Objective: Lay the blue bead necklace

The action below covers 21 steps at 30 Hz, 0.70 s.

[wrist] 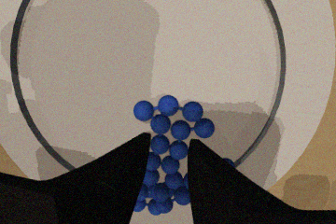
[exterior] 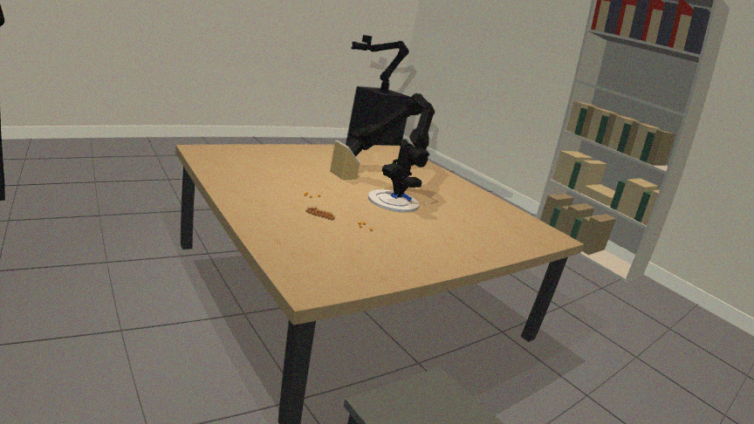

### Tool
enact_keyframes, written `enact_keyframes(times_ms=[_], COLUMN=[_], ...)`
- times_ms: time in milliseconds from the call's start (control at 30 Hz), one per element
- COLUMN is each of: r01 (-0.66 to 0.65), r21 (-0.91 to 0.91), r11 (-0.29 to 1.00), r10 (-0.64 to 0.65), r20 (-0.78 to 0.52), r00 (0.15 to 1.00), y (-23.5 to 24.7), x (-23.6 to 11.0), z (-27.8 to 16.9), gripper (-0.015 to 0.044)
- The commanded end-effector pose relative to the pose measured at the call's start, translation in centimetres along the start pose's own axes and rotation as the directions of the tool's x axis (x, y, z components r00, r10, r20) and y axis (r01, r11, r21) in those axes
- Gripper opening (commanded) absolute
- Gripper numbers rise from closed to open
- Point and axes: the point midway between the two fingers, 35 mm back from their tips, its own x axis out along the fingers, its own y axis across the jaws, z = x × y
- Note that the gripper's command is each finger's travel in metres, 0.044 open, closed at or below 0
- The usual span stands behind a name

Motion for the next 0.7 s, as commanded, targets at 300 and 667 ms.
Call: enact_keyframes(times_ms=[300,667], r01=[0.000,0.002], r21=[0.001,0.004], r11=[1.000,1.000], r10=[0.000,-0.002], r20=[0.000,-0.002], r00=[1.000,1.000], y=[0.0,0.0], x=[-0.8,-2.5], z=[0.0,0.0], gripper=[0.0105,0.0394])
